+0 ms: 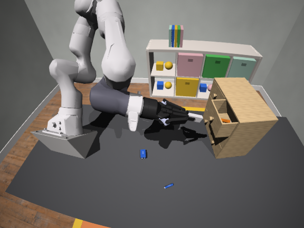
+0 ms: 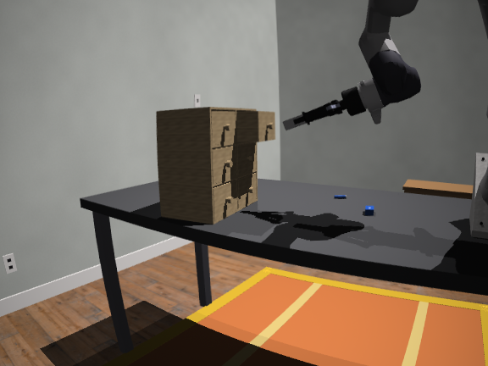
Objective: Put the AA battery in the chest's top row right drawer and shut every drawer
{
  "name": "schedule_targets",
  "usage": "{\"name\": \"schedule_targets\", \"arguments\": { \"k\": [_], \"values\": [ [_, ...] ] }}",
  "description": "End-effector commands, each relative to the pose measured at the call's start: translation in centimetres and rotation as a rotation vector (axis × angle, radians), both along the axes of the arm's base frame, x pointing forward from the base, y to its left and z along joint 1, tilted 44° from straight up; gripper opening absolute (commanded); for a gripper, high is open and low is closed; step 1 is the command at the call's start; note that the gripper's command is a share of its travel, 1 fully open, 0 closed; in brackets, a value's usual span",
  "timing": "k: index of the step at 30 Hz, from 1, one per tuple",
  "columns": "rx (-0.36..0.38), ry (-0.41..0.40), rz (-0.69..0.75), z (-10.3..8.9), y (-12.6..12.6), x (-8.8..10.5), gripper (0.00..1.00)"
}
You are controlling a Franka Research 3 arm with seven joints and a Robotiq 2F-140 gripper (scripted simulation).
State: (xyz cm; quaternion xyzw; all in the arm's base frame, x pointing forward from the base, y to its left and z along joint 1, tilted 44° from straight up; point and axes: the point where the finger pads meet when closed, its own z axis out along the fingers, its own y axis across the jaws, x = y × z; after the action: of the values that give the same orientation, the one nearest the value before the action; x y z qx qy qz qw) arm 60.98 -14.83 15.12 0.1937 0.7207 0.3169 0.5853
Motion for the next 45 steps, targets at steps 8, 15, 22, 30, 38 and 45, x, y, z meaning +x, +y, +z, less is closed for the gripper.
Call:
{"name": "schedule_targets", "arguments": {
  "k": [8,15,22,30,38,45],
  "values": [
    [0.000,0.002,-0.002,0.0,0.0,0.8,0.10],
    [0.000,0.002,-0.002,0.1,0.0,1.6,0.10],
    [0.000,0.002,-0.002,0.2,0.0,2.4,0.10],
    [0.000,0.002,-0.002,0.4,0.0,3.7,0.10],
    [0.000,0.002,-0.002,0.5,0.0,4.8,0.10],
    [0.000,0.002,-0.002,0.7,0.0,6.1,0.10]
  ]
}}
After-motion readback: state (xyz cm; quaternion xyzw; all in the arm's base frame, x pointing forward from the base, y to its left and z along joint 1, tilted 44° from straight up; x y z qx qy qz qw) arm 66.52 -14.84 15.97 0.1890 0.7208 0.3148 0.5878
